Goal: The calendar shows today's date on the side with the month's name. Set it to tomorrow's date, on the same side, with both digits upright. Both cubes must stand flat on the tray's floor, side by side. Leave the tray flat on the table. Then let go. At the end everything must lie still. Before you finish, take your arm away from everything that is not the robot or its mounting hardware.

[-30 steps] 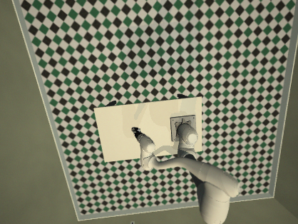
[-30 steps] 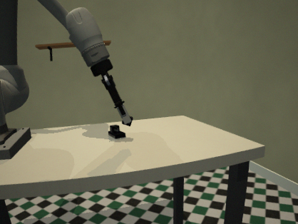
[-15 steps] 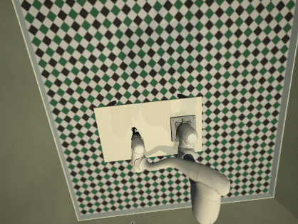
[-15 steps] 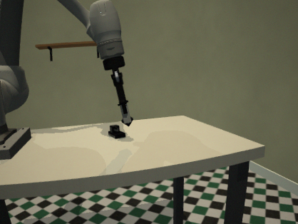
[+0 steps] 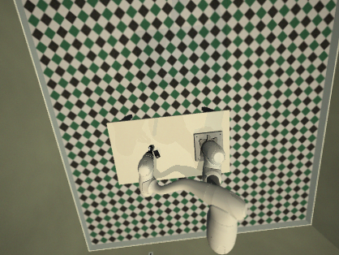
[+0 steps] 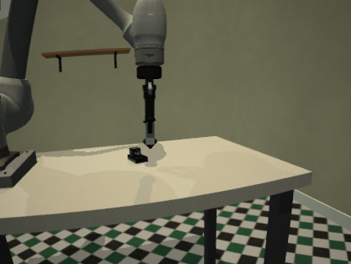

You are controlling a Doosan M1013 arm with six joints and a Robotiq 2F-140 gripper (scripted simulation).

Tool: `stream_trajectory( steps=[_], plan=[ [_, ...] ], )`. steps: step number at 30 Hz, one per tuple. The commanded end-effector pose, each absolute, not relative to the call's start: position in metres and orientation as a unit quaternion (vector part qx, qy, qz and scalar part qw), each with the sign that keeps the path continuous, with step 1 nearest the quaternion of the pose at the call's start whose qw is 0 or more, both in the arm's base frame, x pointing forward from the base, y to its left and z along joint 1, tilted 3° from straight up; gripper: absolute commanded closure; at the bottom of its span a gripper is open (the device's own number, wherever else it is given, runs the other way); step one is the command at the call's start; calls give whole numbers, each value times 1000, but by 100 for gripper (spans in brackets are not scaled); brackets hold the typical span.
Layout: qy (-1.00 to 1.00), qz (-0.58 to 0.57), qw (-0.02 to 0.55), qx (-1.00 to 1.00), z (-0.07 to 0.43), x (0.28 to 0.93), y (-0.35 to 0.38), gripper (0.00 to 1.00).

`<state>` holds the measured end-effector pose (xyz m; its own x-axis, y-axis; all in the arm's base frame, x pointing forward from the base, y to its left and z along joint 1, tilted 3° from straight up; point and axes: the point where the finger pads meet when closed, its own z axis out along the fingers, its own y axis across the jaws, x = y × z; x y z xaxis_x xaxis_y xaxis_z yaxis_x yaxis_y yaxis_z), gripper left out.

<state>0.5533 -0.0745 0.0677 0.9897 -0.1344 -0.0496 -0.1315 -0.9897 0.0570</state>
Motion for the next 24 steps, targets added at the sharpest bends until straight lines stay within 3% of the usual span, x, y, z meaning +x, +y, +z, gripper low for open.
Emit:
stream_trajectory(
  steps=[1, 24],
  plan=[
    [-68, -63, 24, 995, 67, 554, -75, 83],
    [-71, -251, 11, 965, 66, 562, -76, 83]
  ],
)
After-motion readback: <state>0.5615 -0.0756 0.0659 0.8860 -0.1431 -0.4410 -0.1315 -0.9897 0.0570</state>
